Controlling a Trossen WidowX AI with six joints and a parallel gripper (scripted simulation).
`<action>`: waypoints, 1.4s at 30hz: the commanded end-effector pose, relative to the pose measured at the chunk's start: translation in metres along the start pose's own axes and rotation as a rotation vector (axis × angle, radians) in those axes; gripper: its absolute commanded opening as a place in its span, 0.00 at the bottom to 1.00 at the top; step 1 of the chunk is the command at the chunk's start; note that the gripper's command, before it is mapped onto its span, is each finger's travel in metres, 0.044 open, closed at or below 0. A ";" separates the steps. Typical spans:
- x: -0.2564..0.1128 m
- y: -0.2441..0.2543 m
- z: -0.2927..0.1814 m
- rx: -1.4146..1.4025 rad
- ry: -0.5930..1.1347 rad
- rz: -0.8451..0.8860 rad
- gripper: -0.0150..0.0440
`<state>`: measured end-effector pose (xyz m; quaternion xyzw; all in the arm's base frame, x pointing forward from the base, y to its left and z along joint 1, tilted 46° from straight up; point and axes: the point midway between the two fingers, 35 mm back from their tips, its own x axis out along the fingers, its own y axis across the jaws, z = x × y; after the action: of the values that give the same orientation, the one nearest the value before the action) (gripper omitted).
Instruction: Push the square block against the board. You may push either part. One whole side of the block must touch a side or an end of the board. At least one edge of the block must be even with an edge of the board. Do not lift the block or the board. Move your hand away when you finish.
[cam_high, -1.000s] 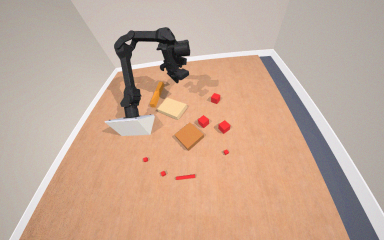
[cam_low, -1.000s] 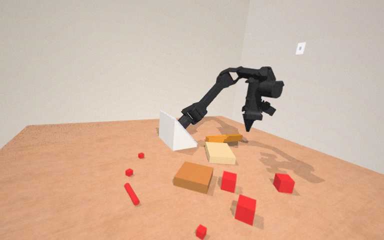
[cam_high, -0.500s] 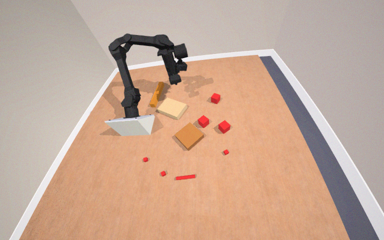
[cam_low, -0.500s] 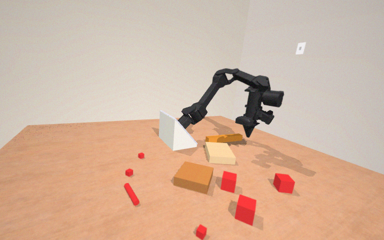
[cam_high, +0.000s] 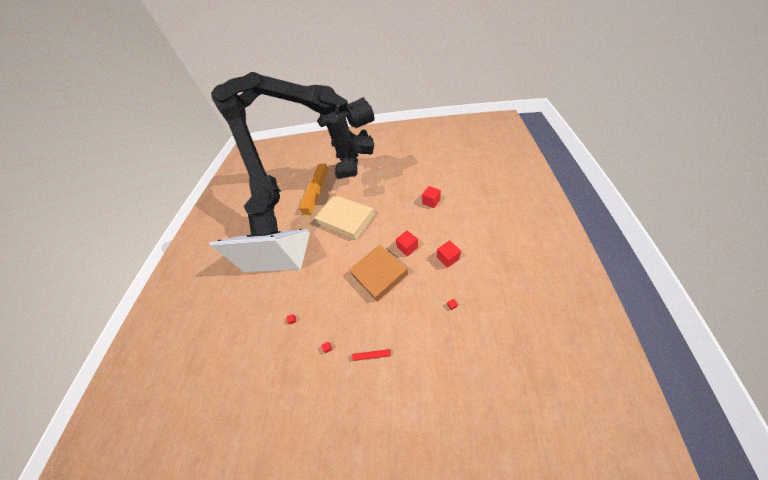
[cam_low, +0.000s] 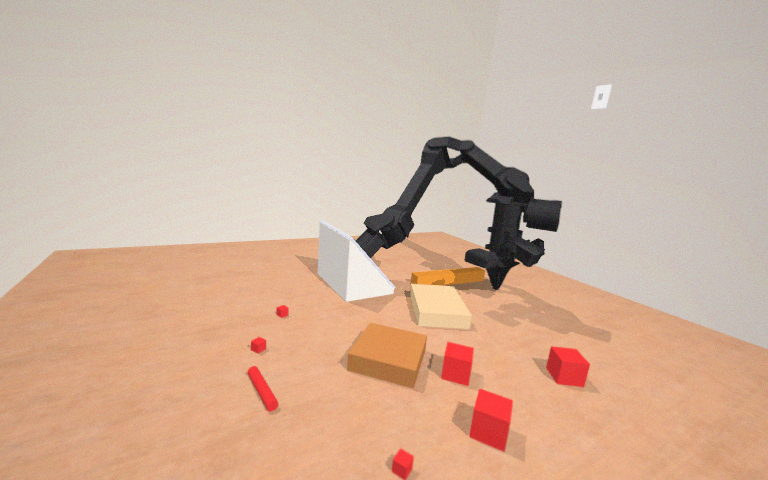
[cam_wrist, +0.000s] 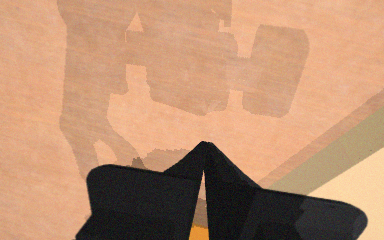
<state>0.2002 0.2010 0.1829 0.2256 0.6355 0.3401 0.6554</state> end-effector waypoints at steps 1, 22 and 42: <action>0.029 -0.002 -0.007 0.010 0.020 -0.002 0.25; 0.028 0.002 -0.026 0.010 0.022 -0.005 0.25; 0.028 0.003 -0.050 0.010 0.023 -0.007 0.25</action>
<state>0.1536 0.2171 0.1644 0.2240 0.6438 0.3392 0.6483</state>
